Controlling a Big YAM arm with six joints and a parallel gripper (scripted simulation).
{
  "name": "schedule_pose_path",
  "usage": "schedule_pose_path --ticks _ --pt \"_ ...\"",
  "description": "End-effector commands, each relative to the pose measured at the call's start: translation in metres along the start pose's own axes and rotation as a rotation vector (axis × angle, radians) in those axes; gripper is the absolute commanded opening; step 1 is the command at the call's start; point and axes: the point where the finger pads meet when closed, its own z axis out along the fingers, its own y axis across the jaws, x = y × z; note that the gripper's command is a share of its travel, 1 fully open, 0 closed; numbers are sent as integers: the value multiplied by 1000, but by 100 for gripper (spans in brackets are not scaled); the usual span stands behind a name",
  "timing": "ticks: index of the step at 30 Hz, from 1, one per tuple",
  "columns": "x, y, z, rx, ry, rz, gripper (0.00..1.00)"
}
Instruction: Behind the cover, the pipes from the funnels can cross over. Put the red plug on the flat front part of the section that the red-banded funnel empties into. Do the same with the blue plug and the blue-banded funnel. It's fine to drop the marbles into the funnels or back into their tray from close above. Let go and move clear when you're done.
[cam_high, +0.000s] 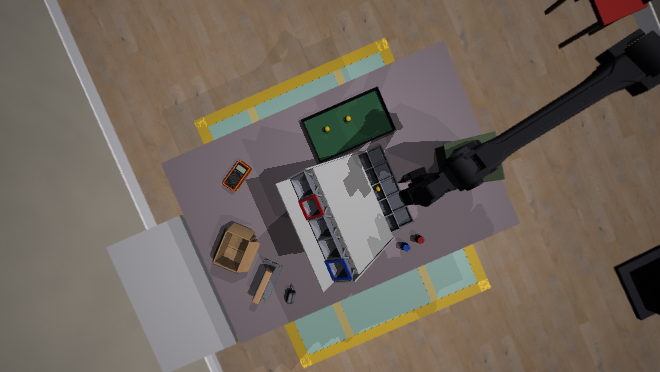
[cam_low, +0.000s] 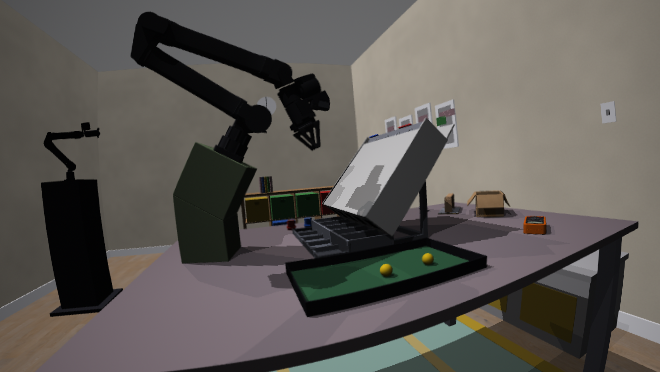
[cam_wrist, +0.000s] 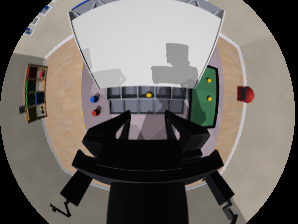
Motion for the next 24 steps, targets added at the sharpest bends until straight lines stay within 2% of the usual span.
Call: schedule_pose_path --ticks 1,15,16,24 --pt "1 2 -1 -5 -6 4 56" --pt "1 2 -1 -5 -6 4 56" --pt "1 2 -1 -5 -6 4 63" --pt "1 2 -1 -6 -5 6 63"
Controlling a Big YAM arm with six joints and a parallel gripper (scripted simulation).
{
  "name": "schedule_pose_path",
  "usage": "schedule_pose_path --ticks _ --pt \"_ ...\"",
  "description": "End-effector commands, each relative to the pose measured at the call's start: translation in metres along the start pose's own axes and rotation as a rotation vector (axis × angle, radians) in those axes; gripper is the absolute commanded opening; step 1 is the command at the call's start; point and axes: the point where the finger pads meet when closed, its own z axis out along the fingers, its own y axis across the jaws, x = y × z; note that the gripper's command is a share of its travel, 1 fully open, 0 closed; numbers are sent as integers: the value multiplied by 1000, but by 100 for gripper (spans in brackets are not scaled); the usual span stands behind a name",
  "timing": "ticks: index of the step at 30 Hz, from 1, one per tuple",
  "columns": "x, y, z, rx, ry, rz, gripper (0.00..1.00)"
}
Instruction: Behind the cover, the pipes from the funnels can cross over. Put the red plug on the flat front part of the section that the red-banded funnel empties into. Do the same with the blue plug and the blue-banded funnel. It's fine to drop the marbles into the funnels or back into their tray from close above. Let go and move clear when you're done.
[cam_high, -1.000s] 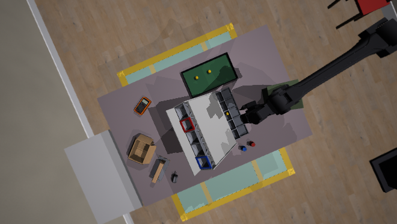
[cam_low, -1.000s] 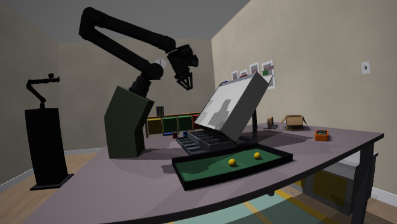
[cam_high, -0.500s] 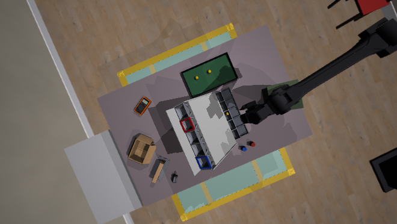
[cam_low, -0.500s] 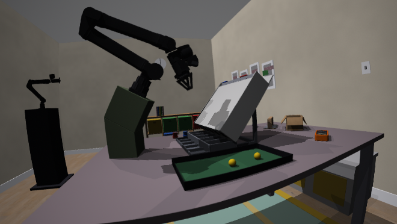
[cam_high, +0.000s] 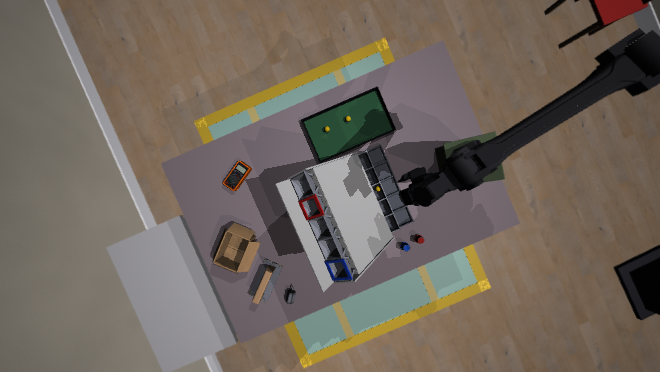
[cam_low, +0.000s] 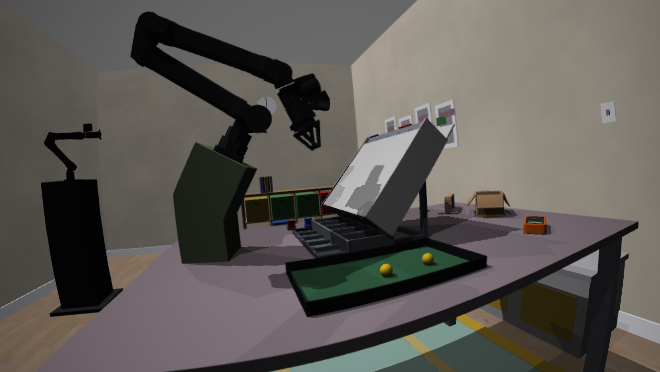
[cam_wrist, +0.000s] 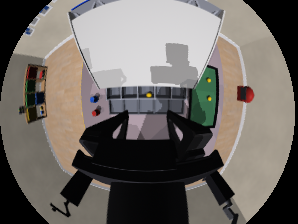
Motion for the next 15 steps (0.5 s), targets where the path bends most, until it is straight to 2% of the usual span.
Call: schedule_pose_path --ticks 1,15 --pt "1 3 0 -8 -3 4 63" --pt "2 11 5 -8 5 5 63"
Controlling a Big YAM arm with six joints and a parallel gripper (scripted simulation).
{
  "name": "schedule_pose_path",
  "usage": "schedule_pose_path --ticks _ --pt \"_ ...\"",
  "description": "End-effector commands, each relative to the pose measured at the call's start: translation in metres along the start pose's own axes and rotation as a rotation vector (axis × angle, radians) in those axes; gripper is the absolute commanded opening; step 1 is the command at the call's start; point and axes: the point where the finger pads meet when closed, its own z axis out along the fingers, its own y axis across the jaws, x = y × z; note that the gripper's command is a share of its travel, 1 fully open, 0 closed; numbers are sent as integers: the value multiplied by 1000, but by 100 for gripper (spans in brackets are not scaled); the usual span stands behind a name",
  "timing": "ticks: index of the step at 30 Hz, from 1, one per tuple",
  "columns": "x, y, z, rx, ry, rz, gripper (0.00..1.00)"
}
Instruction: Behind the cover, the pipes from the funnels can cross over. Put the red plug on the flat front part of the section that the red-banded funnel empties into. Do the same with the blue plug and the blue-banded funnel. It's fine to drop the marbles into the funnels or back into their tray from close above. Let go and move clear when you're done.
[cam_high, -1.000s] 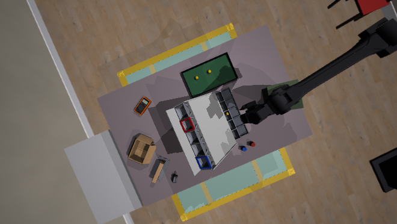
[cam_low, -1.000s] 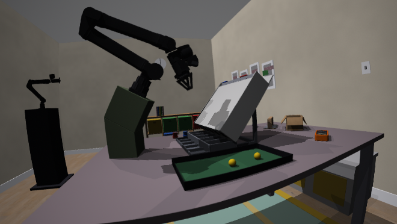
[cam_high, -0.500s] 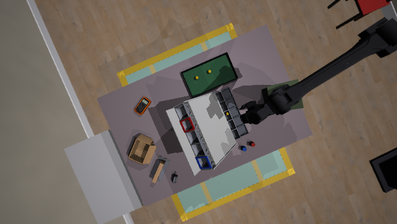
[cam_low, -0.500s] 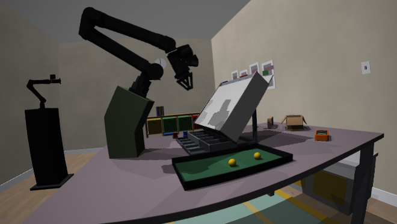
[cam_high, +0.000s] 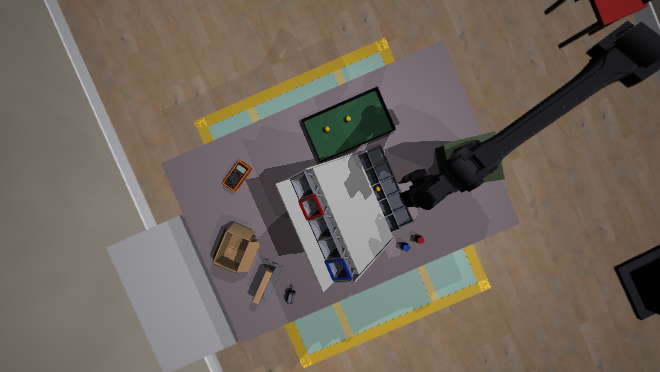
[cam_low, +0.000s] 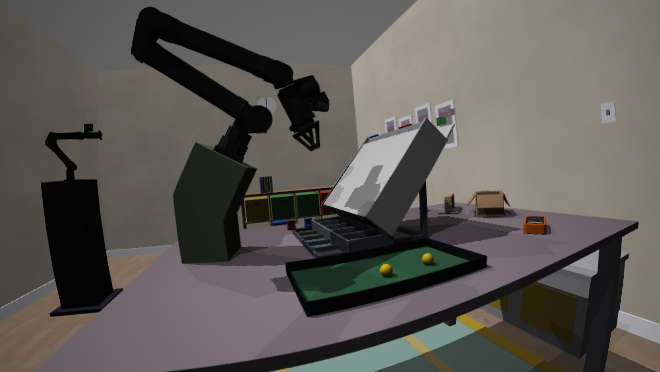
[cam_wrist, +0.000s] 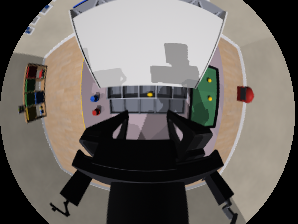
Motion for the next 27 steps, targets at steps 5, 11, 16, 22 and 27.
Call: schedule_pose_path --ticks 5,11,16,22,27 --pt "3 13 7 -10 12 12 63" --pt "9 27 12 -10 32 12 63" --pt "12 36 16 -10 46 12 63" --pt "9 60 20 -17 60 24 63" --pt "2 83 25 -28 71 40 63"
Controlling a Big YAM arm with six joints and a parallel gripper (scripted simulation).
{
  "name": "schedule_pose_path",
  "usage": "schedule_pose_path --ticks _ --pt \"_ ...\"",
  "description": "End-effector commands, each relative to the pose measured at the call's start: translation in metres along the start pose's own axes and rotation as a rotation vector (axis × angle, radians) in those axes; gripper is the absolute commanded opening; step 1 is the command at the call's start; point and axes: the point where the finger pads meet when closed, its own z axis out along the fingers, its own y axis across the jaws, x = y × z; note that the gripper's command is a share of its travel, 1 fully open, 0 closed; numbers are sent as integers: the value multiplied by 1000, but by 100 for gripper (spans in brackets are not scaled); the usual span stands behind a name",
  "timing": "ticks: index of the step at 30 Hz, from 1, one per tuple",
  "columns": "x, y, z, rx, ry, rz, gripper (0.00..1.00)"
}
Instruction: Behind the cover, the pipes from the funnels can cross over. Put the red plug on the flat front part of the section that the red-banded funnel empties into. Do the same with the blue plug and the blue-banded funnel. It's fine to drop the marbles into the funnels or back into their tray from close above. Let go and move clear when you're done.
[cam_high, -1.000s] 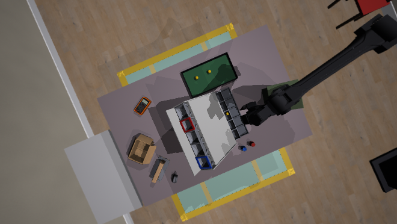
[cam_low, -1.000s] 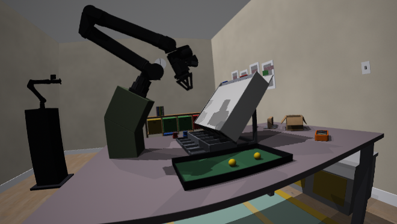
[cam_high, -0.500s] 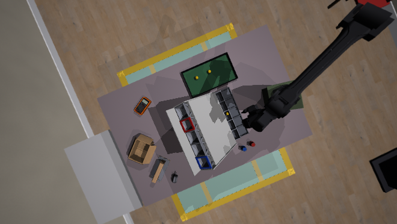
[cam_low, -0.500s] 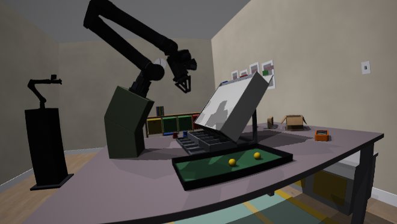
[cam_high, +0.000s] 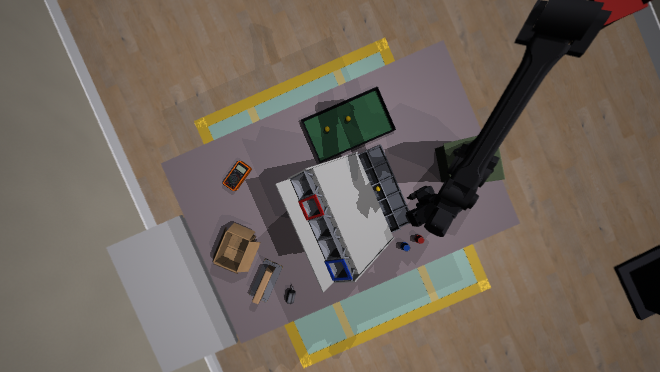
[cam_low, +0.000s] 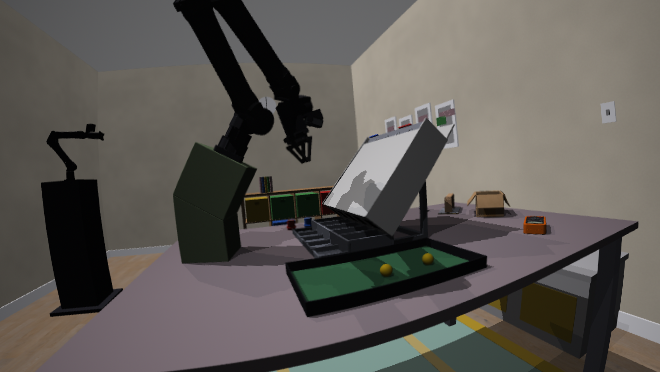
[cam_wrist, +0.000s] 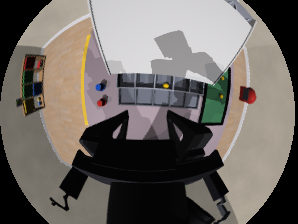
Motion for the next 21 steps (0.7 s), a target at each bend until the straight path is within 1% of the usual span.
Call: schedule_pose_path --ticks 1,3,5,20,21 --pt "-27 22 0 -20 -27 85 63" --pt "-23 31 4 -20 -13 85 63" --pt "-23 31 4 -20 -13 85 63" --pt "4 102 39 -25 103 77 63" --pt "4 102 39 -25 103 77 63"
